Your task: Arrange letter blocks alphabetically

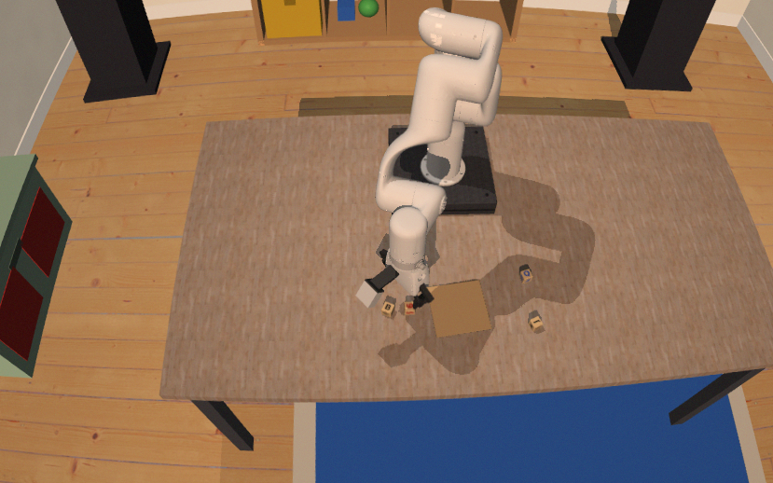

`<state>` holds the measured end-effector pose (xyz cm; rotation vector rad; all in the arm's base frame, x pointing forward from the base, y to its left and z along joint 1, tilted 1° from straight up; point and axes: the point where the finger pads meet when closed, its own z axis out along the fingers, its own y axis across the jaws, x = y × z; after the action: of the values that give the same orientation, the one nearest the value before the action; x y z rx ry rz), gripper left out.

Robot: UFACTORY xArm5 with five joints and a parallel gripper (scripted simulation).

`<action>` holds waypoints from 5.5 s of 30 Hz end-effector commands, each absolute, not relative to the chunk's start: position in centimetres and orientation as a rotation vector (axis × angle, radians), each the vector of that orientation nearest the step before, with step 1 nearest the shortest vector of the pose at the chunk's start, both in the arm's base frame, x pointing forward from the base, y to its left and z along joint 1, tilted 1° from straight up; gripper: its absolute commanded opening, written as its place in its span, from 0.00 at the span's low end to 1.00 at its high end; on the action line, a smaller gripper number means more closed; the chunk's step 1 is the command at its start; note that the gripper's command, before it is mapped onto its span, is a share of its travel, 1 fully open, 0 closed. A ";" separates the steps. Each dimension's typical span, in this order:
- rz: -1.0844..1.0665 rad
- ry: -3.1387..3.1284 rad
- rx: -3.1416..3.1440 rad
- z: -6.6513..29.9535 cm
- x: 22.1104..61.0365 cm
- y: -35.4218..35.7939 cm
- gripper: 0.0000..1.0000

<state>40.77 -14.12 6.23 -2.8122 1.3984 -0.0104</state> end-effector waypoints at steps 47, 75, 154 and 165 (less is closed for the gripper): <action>-0.013 -0.554 -3.098 6.0 40.9 -16.6 1.00; -0.009 -1.543 -2.746 5.7 40.8 -17.9 1.00; -0.010 -1.642 -2.689 3.0 40.7 -18.1 0.58; -0.010 -1.642 -2.690 1.7 40.7 -18.2 0.58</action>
<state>40.62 -18.09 2.00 -2.6873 -1.6404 -0.0073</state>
